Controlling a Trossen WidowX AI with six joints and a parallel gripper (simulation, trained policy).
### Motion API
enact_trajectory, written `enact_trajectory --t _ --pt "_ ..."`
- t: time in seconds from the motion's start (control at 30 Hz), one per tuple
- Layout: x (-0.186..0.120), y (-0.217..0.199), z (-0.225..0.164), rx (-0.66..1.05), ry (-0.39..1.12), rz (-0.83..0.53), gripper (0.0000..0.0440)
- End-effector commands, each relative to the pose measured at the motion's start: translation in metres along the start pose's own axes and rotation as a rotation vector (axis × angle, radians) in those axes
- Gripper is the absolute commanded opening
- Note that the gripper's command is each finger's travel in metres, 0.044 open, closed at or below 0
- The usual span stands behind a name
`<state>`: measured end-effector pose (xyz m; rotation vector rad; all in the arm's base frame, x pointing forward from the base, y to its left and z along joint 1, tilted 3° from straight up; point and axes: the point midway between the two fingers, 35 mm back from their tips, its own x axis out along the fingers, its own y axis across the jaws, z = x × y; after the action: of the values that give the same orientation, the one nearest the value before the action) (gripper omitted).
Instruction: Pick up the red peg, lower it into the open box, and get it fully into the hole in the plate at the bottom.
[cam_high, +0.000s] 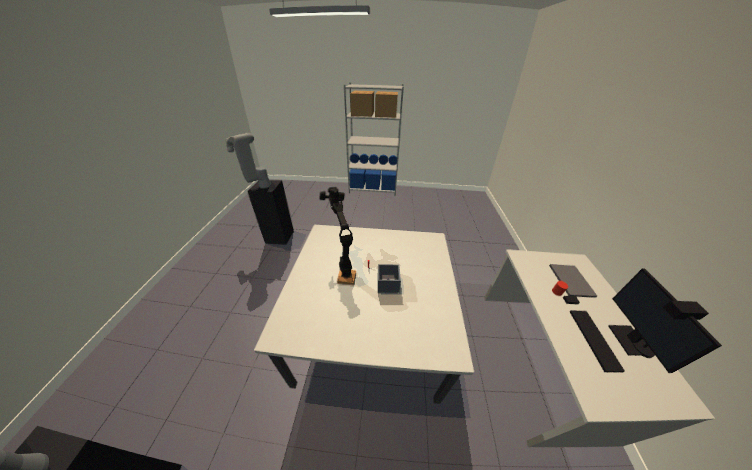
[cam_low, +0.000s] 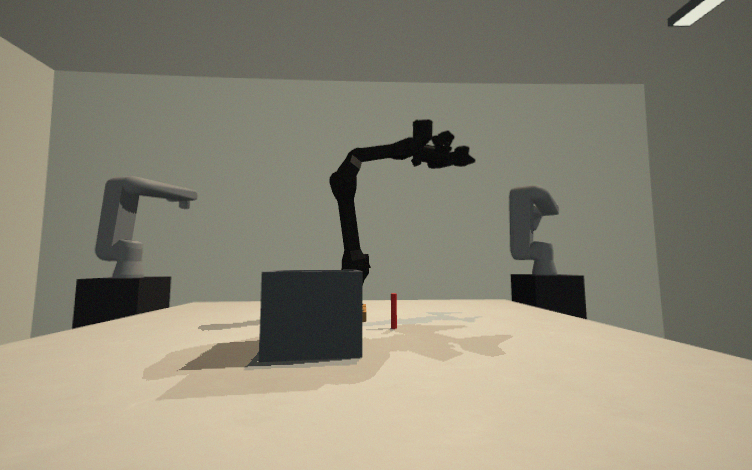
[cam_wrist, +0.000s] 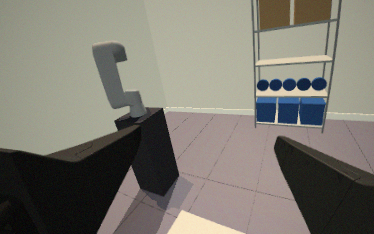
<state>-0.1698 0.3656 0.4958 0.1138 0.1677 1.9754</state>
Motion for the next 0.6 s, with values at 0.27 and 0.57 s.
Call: enact_trajectory --t 0.27,0.57 --pt "-0.009 -0.099 -0.048 0.219 0.144 -0.287 0.044" --pt "-0.034 -0.171 -0.088 0.407 0.233 -0.527 0.044"
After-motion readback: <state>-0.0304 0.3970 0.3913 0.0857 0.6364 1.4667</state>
